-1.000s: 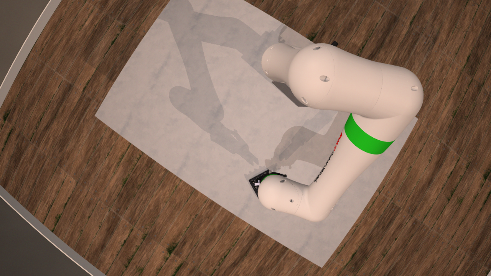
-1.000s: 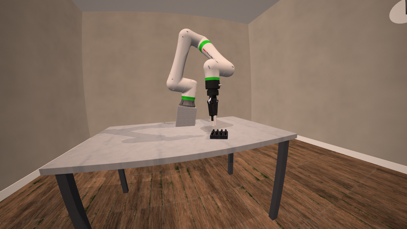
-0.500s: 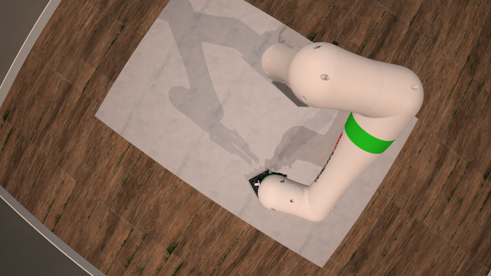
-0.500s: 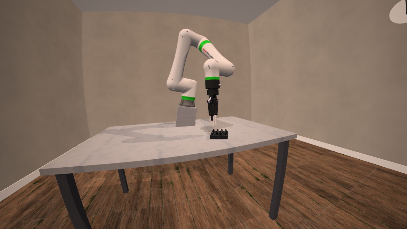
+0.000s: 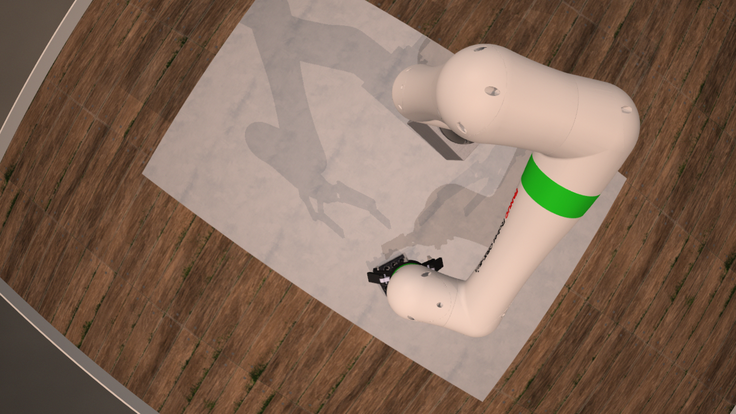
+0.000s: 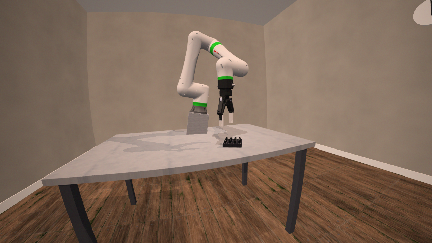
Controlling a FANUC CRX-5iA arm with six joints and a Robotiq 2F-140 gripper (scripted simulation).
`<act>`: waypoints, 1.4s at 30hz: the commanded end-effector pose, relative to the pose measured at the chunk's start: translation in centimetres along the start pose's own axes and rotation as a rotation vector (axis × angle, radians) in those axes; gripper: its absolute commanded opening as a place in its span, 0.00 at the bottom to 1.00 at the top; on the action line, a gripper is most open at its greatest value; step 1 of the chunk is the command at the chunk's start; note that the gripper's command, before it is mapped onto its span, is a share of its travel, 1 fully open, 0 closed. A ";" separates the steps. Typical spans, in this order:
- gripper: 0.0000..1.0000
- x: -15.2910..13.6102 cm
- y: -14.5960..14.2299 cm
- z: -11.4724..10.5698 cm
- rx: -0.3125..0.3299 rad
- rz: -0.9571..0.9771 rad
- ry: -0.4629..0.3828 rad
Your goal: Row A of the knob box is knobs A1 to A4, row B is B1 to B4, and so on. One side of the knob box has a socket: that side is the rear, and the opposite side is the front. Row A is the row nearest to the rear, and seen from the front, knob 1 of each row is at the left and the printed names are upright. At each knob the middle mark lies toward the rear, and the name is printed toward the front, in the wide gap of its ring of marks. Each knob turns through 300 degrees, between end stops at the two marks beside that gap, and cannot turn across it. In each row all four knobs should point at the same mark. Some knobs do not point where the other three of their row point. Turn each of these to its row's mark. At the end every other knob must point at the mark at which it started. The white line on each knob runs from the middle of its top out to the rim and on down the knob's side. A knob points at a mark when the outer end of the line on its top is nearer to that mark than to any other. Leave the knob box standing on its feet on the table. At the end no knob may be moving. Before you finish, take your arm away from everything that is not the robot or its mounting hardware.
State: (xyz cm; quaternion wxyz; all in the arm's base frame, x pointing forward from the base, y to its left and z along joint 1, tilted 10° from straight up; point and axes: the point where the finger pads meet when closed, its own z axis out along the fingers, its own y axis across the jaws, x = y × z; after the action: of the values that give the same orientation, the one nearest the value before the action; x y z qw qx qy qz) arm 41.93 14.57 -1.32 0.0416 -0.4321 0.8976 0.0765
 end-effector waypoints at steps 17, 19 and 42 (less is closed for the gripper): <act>1.00 0.0 0.0 -6.9 0.000 0.000 0.000; 1.00 0.0 0.0 -6.9 0.000 0.000 0.000; 1.00 0.0 0.0 -6.9 0.000 0.000 0.000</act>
State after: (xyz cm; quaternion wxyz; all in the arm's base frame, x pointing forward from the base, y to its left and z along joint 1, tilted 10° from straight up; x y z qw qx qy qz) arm 41.85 13.38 5.48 0.0414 -0.4322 0.8976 0.0766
